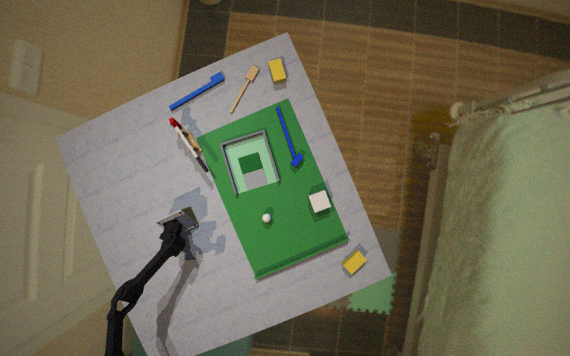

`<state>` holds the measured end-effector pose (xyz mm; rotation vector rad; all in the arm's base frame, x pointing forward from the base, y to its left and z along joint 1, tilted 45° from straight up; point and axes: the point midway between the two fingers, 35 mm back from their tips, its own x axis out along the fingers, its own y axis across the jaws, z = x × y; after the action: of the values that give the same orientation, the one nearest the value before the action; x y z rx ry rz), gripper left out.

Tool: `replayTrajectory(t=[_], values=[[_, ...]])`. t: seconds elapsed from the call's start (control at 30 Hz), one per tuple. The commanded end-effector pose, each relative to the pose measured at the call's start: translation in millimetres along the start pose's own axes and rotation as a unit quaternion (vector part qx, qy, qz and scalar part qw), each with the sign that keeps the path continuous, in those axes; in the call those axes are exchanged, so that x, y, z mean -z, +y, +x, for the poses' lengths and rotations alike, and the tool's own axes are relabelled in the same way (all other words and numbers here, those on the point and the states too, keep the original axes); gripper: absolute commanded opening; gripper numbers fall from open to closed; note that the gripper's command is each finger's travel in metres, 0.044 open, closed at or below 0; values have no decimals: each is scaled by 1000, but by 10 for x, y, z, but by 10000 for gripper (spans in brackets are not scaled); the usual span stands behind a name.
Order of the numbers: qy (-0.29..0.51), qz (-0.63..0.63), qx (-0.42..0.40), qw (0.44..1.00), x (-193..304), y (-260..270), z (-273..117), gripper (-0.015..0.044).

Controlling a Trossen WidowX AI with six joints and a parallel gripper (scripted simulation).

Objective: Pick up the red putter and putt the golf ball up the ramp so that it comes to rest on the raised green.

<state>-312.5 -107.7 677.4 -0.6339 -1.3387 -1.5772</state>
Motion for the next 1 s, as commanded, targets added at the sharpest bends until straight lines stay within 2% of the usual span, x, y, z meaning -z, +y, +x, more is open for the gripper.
replayTrajectory(t=[0.0, 0.13, 0.47, 0.73, 0.97], values=[[-18, -2, -52, 998, -77, 457, -52, 440], [-52, -25, -107, 993, -238, 922, -177, 440], [-57, 14, -284, 957, -310, 2430, -655, 440], [-54, 49, -428, 901, -438, 3536, -1378, 440], [-44, 79, -536, 839, -586, 4268, -2148, 440]])
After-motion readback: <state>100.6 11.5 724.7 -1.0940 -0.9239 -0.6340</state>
